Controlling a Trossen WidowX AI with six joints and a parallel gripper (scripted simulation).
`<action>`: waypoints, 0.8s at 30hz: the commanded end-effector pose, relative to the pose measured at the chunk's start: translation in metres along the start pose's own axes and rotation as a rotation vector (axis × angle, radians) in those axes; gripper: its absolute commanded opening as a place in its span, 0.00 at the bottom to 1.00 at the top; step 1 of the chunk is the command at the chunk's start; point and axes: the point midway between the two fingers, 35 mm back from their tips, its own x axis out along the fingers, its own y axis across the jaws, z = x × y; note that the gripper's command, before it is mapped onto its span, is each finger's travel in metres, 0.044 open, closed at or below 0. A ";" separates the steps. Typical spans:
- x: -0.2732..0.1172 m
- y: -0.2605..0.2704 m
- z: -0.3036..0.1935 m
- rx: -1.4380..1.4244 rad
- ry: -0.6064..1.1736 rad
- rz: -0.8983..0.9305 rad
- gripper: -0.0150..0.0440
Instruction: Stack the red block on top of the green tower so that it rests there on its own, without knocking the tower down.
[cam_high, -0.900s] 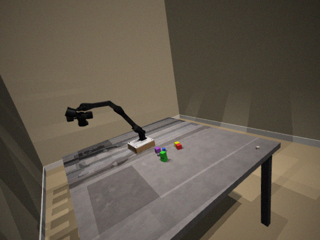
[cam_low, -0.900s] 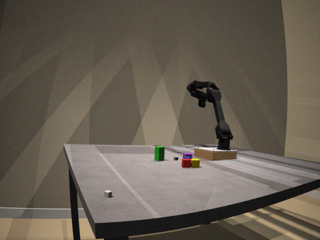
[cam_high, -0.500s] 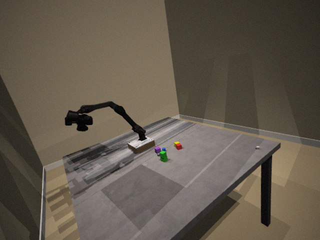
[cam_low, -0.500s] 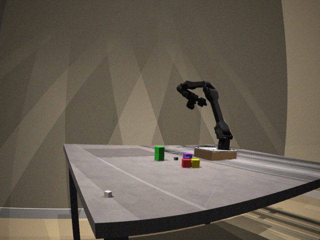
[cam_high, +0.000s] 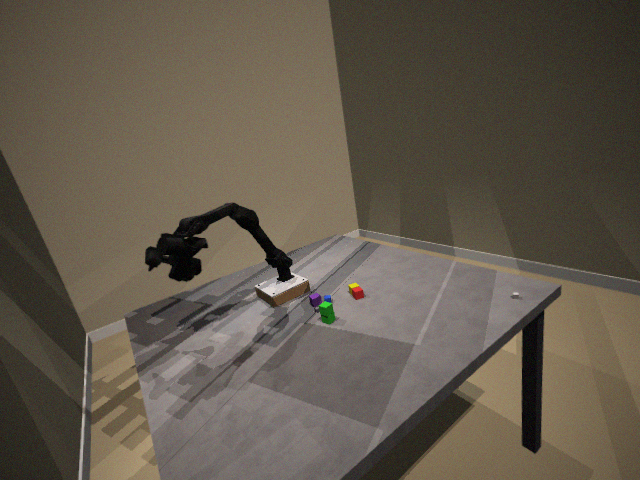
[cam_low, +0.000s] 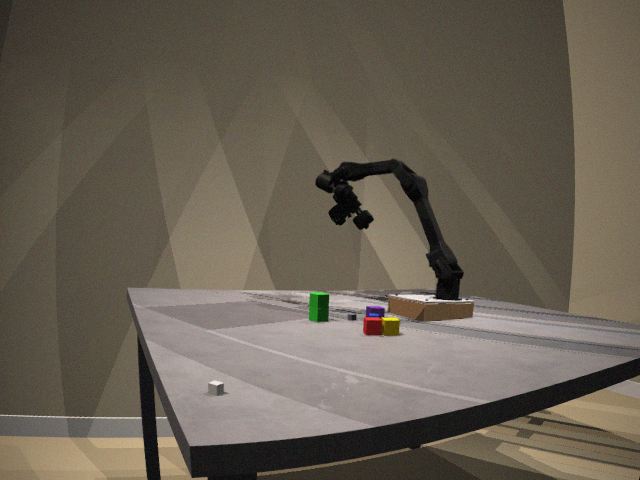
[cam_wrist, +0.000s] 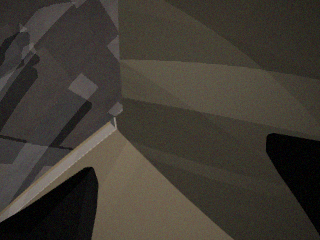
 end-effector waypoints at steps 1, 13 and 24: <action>-0.042 0.011 0.044 0.073 -0.148 -0.024 1.00; -0.155 0.069 0.136 0.204 -0.488 0.026 1.00; -0.258 0.154 0.186 0.263 -0.726 0.186 1.00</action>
